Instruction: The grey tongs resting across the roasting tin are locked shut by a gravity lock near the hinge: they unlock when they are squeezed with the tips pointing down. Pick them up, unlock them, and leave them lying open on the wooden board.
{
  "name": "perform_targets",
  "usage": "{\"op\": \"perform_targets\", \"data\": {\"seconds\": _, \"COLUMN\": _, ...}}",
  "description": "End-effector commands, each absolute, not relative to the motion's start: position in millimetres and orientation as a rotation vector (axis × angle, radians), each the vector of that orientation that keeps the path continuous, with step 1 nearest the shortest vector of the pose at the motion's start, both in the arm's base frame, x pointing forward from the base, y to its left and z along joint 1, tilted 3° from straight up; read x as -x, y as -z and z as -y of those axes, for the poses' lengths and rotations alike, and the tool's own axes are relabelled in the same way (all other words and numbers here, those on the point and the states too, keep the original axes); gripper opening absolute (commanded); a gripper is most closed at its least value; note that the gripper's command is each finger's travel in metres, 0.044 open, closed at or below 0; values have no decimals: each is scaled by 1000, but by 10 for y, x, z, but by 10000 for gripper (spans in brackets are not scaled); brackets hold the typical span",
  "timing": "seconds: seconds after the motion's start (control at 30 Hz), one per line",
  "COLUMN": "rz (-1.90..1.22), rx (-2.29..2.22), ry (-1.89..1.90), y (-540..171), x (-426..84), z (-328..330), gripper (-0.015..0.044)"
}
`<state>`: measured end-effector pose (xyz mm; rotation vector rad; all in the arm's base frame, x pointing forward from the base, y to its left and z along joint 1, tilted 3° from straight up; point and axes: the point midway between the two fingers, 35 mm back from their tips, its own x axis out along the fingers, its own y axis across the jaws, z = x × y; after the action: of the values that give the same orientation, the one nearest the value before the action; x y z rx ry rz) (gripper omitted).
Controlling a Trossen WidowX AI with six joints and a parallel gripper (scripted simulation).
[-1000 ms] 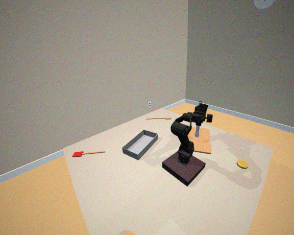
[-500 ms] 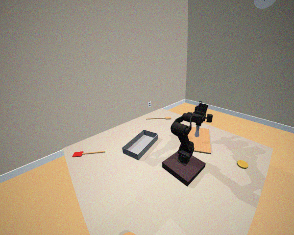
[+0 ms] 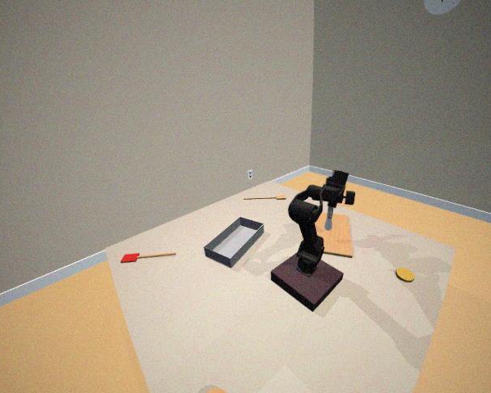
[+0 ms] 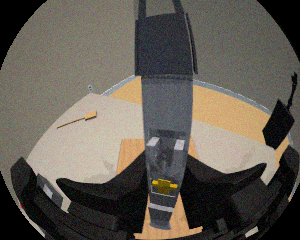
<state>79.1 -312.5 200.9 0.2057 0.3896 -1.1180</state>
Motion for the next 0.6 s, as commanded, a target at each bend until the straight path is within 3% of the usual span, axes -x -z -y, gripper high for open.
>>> {"op": "perform_targets", "data": {"seconds": 0.0, "rz": -426, "rx": -238, "ry": 1121, "y": -2035, "x": -803, "z": 3192, "gripper": -150}}
{"op": "perform_targets", "data": {"seconds": 0.57, "rz": -640, "rx": -420, "ry": 1103, "y": -1915, "x": -849, "z": 3361, "gripper": -150}}
